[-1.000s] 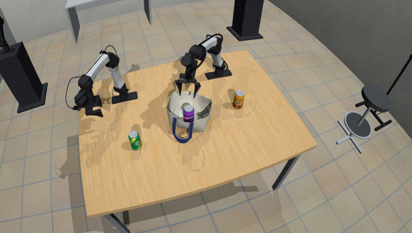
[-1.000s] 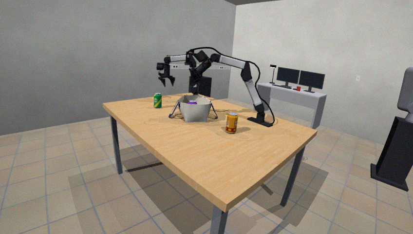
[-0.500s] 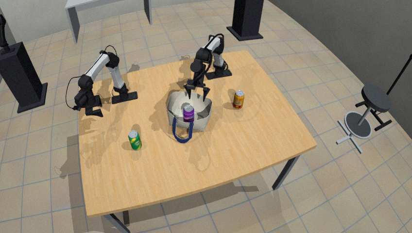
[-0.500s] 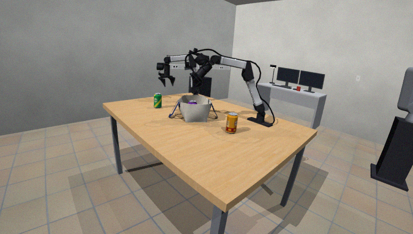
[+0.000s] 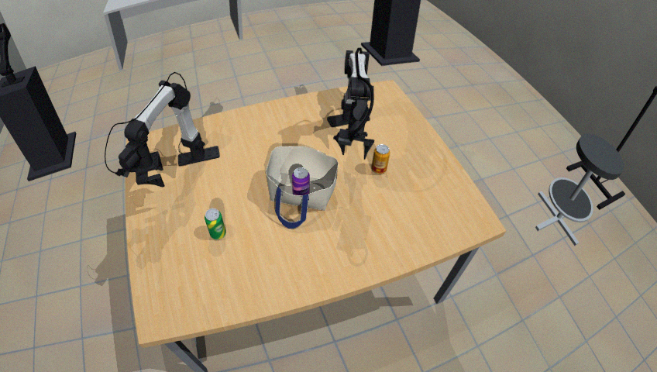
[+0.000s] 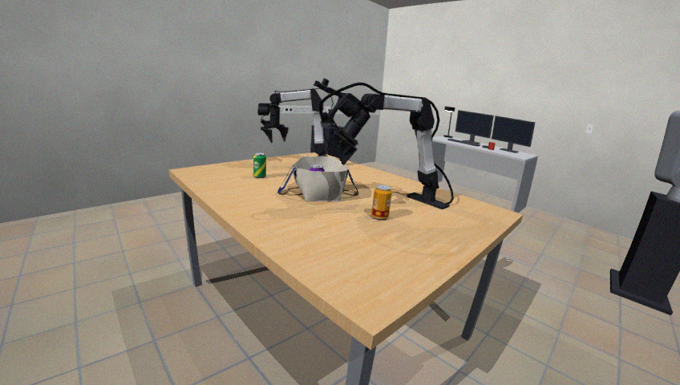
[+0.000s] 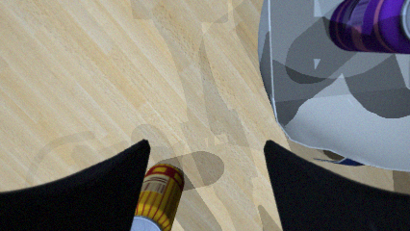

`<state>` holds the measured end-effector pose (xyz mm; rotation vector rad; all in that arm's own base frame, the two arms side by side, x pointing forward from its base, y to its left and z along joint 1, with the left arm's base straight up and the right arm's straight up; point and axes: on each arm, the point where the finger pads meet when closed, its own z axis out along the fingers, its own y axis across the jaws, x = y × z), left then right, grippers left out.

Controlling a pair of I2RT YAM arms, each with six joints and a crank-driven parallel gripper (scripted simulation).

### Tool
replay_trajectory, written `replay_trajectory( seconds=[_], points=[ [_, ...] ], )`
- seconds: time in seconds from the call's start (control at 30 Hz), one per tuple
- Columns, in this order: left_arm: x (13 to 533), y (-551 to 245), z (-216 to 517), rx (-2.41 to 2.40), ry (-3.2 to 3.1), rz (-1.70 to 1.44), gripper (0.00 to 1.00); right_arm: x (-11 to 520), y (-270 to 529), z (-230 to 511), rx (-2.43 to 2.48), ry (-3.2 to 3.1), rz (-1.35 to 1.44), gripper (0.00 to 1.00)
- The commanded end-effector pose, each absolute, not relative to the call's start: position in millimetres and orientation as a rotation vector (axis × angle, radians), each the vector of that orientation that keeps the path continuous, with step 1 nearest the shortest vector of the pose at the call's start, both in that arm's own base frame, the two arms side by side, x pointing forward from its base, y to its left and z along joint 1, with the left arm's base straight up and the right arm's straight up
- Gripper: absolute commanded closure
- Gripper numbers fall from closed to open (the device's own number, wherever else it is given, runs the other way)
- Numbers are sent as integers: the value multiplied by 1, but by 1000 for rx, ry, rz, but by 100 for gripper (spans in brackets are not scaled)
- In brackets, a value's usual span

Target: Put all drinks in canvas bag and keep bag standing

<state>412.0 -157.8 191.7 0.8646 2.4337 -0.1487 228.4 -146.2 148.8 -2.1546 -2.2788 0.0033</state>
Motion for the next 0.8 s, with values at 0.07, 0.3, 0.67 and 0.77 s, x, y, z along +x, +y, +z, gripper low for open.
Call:
replay_trajectory(
  seconds=[0.07, 0.3, 0.67, 0.77],
  points=[
    [385, -102, 192, 1033, 2394, -222, 11, 231, -152, 159, -2213, -2317, 24, 0],
    [365, -54, 178, 1077, 2389, -263, 11, 231, -152, 159, -2213, -2317, 24, 0],
    [335, -3, 163, 1048, 2390, -310, 11, 231, -152, 159, -2213, -2317, 24, 0],
    [335, -1, 159, 1032, 2390, -303, 11, 231, -152, 159, -2213, -2317, 24, 0]
  ],
)
